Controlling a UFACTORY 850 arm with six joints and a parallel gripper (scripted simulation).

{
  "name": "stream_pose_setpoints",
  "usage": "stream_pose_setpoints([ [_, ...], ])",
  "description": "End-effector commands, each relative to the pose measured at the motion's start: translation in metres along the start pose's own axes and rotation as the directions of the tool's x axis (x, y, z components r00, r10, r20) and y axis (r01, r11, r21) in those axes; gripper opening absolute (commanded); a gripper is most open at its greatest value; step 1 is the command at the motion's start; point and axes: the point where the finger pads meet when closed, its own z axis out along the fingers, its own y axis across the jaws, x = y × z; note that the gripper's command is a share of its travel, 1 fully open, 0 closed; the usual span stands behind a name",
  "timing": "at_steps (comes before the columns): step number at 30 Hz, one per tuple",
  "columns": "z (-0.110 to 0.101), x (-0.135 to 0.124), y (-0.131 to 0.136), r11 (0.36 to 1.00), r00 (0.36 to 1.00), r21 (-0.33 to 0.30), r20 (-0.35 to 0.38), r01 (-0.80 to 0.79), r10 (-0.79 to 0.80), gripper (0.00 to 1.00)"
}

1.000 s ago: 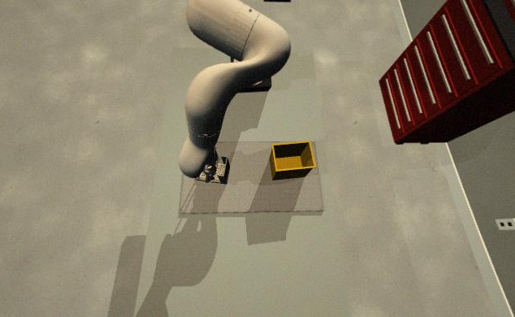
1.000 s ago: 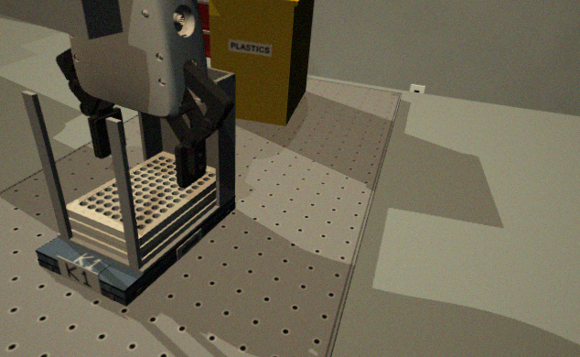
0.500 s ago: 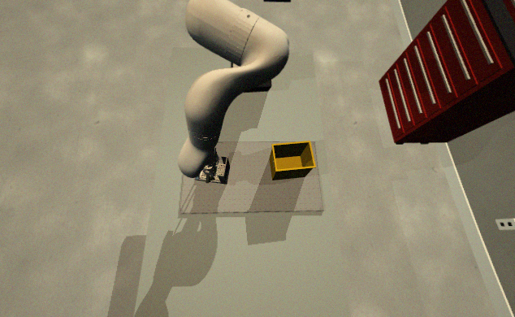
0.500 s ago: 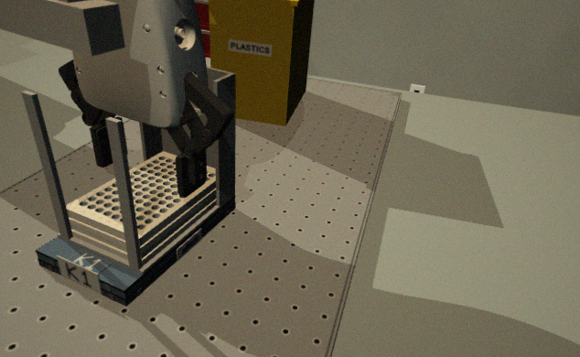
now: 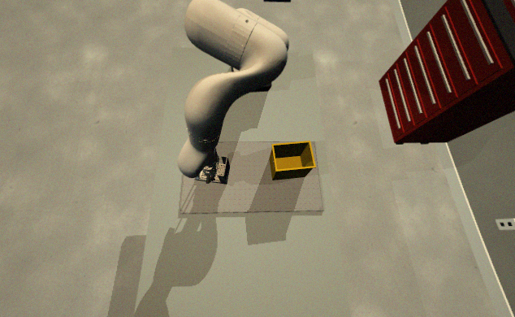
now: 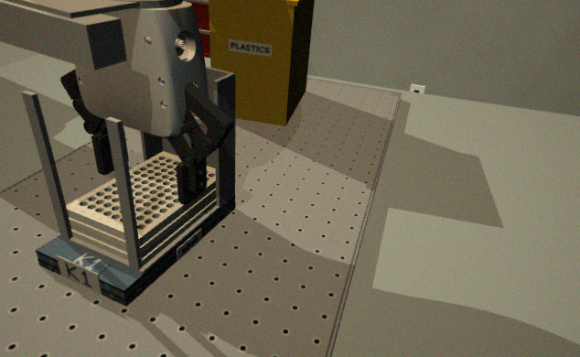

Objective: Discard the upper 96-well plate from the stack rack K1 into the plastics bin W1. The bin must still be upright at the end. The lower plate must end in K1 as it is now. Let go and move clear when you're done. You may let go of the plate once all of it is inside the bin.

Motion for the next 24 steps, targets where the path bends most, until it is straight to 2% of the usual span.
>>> stream_pose_setpoints([
  [1,0.002,0.000,-0.001,1.000,1.000,0.002,-0.001,0.000,0.000,1.00],
  [24,0.011,0.000,-0.001,1.000,1.000,0.002,-0.001,0.000,0.000,1.00],
])
